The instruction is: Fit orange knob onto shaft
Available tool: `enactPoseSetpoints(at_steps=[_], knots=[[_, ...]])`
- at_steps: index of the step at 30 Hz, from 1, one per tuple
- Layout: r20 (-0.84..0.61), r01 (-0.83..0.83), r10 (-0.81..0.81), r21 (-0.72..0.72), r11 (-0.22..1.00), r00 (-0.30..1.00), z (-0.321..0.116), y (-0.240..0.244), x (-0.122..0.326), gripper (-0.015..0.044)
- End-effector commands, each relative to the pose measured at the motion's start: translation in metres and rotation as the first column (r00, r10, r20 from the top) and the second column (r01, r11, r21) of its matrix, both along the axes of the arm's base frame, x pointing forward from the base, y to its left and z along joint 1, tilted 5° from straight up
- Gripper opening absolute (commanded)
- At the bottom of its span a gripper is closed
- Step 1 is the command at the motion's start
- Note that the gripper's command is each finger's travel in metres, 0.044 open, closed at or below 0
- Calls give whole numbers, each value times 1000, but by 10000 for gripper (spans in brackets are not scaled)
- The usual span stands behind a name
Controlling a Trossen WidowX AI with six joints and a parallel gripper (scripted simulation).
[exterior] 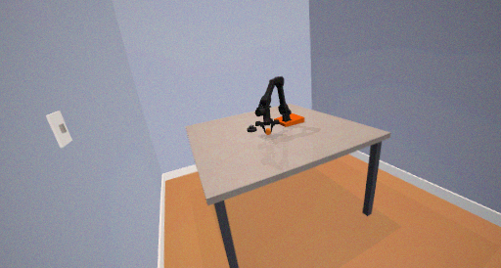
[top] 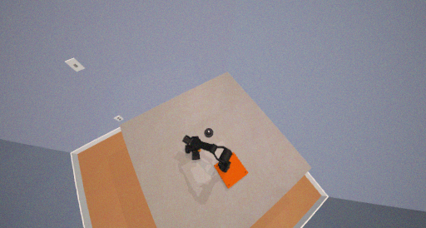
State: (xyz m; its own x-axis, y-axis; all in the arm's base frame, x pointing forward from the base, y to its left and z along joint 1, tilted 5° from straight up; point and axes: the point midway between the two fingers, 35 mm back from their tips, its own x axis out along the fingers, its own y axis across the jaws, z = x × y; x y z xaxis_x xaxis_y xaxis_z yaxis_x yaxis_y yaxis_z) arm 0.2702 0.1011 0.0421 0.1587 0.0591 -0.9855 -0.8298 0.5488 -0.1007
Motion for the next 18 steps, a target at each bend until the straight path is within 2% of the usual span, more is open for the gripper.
enactPoseSetpoints(at_steps=[1,18], knots=[[32,-8,6,52,999,999,2,-3,-2,179],[191,-63,8,285,957,982,9,-17,-12,179]])
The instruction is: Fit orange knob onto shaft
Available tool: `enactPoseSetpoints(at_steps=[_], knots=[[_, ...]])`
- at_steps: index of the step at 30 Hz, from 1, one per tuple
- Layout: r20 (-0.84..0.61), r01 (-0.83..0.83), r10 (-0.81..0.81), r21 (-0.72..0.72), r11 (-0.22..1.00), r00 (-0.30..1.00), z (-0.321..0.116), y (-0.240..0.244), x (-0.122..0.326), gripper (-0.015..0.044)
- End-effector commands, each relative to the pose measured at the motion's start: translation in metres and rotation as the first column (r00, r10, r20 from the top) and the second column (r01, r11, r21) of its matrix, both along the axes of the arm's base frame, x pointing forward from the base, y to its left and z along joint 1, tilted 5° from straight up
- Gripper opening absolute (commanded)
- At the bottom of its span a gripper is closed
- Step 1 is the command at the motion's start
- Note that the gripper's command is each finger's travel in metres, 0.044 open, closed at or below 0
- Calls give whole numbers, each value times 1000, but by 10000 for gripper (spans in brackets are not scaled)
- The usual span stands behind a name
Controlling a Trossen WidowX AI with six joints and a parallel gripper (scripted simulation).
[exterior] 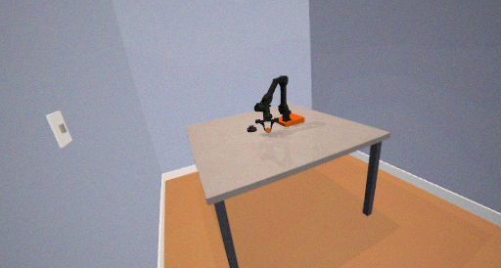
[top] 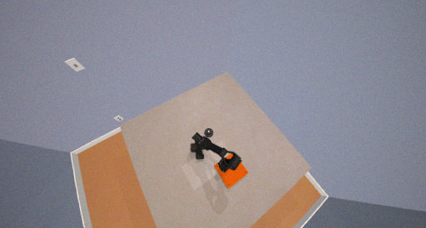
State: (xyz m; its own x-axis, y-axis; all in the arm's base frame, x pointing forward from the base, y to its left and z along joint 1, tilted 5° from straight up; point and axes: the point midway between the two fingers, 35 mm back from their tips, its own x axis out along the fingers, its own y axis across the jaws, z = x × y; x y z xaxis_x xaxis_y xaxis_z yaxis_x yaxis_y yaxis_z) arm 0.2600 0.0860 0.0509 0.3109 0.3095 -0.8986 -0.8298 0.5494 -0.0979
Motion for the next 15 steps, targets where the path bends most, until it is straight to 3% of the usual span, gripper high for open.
enactPoseSetpoints(at_steps=[1,15], knots=[[33,-9,8,52,999,999,1,-3,-3,179],[165,-53,12,245,968,986,3,-17,-12,179]])
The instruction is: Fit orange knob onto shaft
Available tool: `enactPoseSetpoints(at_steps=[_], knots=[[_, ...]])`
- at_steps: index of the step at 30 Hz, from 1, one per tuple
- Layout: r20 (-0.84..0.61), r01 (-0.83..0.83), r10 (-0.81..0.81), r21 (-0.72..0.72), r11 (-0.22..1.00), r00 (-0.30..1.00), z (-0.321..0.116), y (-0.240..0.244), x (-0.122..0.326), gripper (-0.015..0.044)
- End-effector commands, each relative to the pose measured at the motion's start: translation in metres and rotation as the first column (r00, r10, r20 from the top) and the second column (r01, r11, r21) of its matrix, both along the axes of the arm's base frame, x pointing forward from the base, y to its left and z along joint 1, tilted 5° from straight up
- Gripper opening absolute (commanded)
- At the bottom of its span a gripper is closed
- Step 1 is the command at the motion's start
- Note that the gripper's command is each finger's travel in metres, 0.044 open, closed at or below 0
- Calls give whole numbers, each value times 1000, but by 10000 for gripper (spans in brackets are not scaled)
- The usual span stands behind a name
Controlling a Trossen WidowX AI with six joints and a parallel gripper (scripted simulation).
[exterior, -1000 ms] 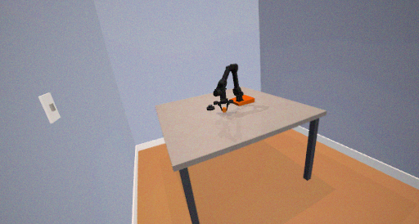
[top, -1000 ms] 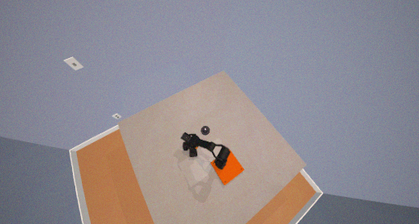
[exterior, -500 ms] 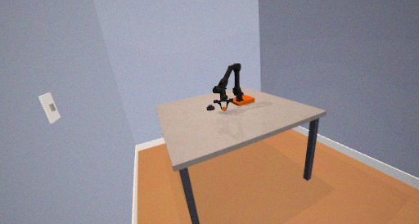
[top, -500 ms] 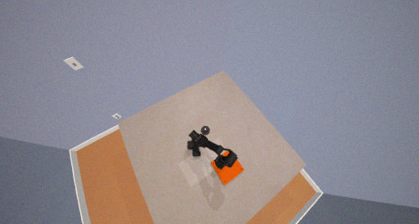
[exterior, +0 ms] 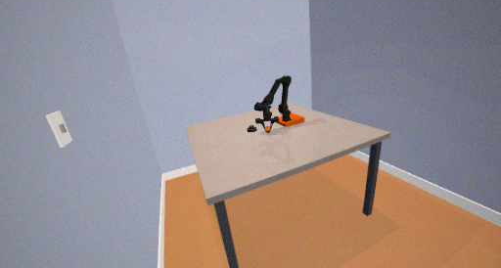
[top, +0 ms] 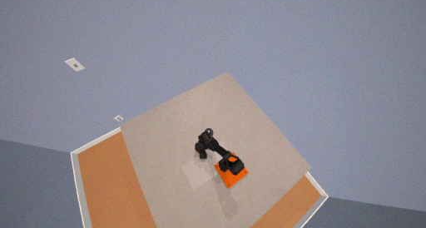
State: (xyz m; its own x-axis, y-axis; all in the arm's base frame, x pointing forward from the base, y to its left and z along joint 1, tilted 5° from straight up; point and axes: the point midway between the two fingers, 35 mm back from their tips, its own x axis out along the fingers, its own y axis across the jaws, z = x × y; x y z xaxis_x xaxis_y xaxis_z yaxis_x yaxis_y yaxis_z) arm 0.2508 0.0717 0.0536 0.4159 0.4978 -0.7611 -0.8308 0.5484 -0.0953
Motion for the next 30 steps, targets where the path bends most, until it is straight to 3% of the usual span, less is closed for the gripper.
enactPoseSetpoints(at_steps=[1,30], knots=[[35,-9,8,51,999,999,0,-3,-3,179],[300,-124,-13,433,893,954,-10,-31,-21,179]])
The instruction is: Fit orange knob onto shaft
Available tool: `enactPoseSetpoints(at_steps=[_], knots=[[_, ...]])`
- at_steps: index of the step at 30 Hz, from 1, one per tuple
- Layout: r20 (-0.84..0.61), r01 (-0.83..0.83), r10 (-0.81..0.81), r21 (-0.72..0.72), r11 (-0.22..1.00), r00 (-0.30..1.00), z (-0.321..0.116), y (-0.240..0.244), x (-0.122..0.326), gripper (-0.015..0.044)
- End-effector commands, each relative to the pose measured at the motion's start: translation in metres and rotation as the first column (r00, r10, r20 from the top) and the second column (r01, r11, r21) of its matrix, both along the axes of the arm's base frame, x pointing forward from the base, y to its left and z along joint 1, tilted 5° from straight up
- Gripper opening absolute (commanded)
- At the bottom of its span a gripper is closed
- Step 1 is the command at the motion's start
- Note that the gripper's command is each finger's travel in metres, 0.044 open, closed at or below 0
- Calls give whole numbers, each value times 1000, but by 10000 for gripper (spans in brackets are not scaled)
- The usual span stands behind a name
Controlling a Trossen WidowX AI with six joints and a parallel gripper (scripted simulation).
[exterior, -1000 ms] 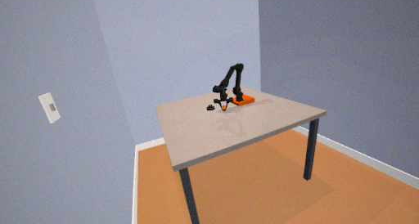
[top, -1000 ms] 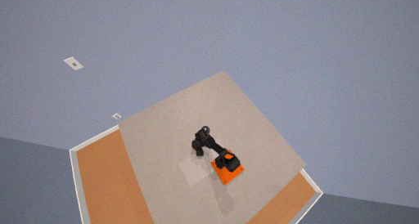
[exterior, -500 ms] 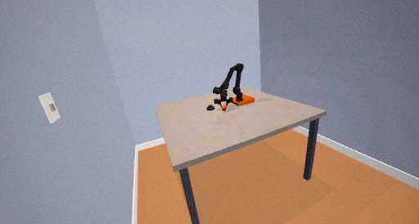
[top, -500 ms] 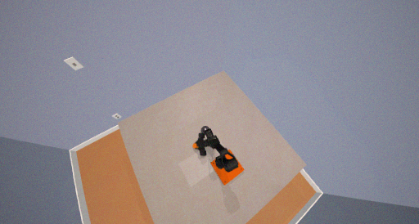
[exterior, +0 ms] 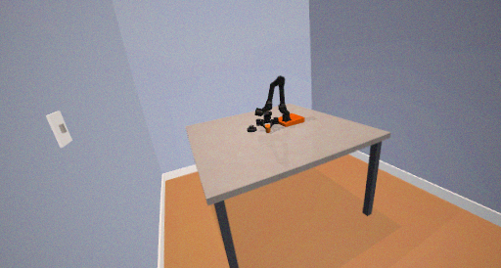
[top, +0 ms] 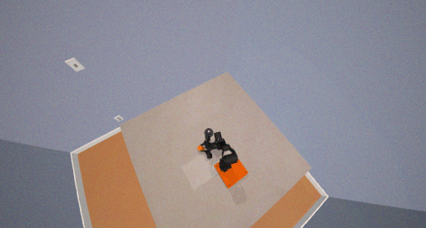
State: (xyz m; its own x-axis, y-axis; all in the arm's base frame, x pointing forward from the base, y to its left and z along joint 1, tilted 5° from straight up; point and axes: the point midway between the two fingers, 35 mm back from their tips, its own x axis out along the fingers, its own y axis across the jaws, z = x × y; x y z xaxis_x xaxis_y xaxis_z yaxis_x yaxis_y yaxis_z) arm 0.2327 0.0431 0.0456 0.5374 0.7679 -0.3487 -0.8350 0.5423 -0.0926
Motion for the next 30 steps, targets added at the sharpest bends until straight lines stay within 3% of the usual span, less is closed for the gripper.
enactPoseSetpoints(at_steps=[1,8,13,16,30], knots=[[33,-6,4,51,999,999,-2,-3,-3,179],[97,-25,10,149,989,995,-7,-8,-7,179],[71,-15,7,109,994,997,-5,-9,-7,179],[79,-21,10,129,991,997,-5,-7,-7,258],[79,-21,10,129,991,997,-5,-7,-7,260]])
